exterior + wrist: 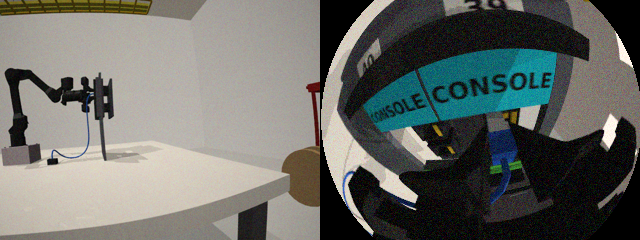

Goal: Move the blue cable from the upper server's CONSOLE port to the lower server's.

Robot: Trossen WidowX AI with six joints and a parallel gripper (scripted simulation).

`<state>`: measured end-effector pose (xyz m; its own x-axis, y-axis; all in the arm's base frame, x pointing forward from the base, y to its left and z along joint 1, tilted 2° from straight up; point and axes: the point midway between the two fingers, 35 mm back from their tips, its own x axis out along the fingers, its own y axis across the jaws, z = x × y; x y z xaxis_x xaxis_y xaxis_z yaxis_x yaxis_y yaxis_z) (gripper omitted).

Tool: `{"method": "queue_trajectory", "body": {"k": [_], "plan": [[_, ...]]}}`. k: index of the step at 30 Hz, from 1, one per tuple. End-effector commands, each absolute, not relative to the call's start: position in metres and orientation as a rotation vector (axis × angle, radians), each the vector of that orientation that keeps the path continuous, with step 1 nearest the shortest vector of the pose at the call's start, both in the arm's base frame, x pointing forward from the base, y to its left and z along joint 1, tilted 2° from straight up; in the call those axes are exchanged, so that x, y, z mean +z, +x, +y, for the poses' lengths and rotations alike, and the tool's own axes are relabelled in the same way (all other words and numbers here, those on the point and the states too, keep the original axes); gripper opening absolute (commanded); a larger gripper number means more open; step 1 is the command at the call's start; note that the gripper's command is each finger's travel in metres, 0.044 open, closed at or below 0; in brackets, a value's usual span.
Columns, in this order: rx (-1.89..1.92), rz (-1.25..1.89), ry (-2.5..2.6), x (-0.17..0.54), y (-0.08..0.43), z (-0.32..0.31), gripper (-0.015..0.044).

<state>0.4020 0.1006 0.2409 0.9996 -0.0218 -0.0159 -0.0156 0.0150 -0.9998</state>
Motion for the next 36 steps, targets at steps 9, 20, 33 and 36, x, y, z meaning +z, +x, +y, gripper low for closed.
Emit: {"method": "queue_trajectory", "body": {"k": [9, 20, 33, 36], "plan": [[-0.004, 0.024, -1.552, 0.241, 0.396, 0.099, 0.0000], [-0.004, 0.025, -1.552, 0.241, 0.390, 0.097, 0.0000], [-0.004, 0.025, -1.552, 0.241, 0.383, 0.096, 0.0000], [-0.003, 0.025, -1.552, 0.241, 0.381, 0.095, 0.0000]]}}
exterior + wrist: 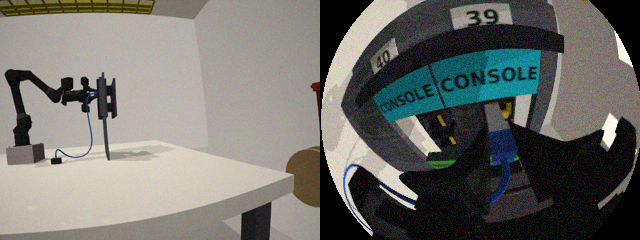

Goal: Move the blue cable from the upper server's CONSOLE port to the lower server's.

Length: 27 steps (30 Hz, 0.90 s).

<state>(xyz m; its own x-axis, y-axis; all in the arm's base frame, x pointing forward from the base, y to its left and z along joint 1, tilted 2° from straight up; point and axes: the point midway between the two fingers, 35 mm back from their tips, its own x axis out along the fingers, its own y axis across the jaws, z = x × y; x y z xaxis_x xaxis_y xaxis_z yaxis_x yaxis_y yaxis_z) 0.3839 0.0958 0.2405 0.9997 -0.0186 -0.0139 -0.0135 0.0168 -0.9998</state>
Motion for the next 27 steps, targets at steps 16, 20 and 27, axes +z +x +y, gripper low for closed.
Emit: {"method": "queue_trajectory", "body": {"k": [16, 20, 27], "plan": [[-0.003, 0.026, -1.552, 0.241, 0.372, 0.093, 0.0000], [-0.003, 0.026, -1.552, 0.241, 0.370, 0.093, 0.0000], [-0.003, 0.026, -1.552, 0.241, 0.366, 0.093, 0.0000]]}}
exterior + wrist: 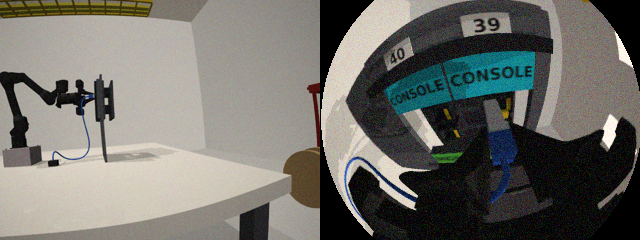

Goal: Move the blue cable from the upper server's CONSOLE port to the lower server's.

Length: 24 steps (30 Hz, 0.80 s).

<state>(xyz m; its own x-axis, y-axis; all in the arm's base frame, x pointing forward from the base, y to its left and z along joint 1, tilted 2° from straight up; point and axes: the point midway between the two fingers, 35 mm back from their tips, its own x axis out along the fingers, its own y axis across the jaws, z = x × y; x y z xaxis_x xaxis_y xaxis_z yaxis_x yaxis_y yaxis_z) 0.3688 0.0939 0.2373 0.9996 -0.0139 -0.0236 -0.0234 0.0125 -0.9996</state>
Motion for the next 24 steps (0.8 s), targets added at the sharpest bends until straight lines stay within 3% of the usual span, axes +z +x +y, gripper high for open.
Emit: {"method": "queue_trajectory", "body": {"k": [1, 24], "plan": [[-0.003, 0.026, -1.552, 0.241, 0.365, 0.093, 0.0000], [-0.002, 0.027, -1.552, 0.241, 0.352, 0.093, 0.0000]]}}
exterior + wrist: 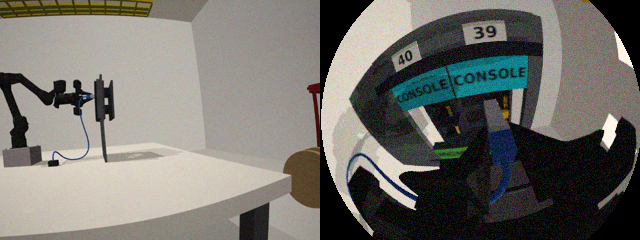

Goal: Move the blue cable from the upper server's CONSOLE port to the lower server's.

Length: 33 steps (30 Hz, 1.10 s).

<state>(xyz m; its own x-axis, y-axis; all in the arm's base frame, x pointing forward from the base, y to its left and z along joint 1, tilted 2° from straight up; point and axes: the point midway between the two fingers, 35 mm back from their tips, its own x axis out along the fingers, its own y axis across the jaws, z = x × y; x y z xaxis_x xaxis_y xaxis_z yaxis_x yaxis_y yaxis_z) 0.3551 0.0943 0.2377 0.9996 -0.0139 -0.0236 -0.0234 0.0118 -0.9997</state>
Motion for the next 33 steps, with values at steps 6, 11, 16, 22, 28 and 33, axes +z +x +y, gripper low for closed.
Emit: {"method": "queue_trajectory", "body": {"k": [6, 11, 16, 22, 28, 33], "plan": [[-0.002, 0.027, -1.552, 0.241, 0.349, 0.094, 0.0000], [-0.002, 0.027, -1.552, 0.241, 0.346, 0.094, 0.0000], [-0.001, 0.027, -1.552, 0.241, 0.343, 0.094, 0.0000], [-0.001, 0.027, -1.552, 0.241, 0.340, 0.094, 0.0000], [-0.001, 0.028, -1.552, 0.241, 0.336, 0.094, 0.0000], [-0.001, 0.028, -1.552, 0.241, 0.333, 0.094, 0.0000]]}}
